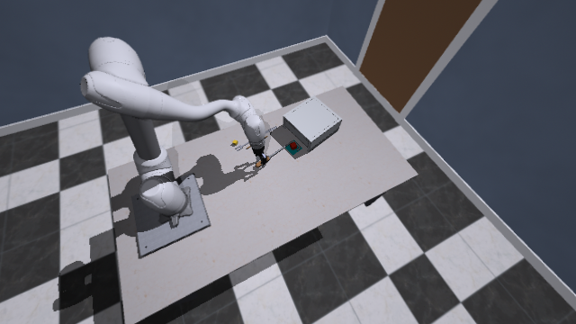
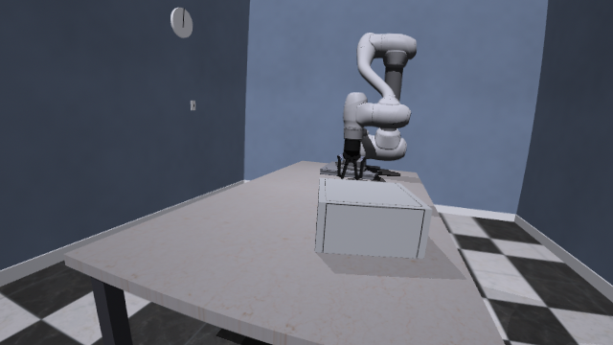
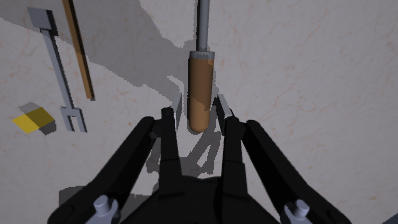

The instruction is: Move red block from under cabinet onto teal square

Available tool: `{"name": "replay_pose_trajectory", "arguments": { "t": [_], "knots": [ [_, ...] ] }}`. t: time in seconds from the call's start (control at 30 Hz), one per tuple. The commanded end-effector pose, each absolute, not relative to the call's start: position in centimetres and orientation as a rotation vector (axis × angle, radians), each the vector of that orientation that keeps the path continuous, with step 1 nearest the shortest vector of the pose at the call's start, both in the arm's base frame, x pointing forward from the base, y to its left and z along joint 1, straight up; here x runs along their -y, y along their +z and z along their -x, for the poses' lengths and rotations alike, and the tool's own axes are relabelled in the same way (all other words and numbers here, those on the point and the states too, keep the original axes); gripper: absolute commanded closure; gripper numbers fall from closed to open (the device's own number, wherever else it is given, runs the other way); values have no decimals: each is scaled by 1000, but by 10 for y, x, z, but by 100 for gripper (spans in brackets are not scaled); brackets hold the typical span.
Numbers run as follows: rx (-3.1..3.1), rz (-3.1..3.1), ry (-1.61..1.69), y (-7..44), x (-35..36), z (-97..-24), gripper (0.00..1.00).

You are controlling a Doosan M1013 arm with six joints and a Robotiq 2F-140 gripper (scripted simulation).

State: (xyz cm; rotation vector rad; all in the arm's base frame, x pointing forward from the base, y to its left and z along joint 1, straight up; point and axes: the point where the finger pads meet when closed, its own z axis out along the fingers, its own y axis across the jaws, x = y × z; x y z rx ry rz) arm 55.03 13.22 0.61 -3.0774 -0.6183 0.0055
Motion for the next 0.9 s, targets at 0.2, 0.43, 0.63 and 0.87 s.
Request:
{"name": "replay_pose_trajectory", "arguments": {
  "t": [0.2,0.43,0.63,0.87],
  "knots": [
    [607,3077,2,31,-134,-552,66],
    [607,3077,2,61,-134,-552,66],
    [607,3077,2,82,-134,-552,66],
    [607,3077,2,119,-133,-552,66]
  ]
}}
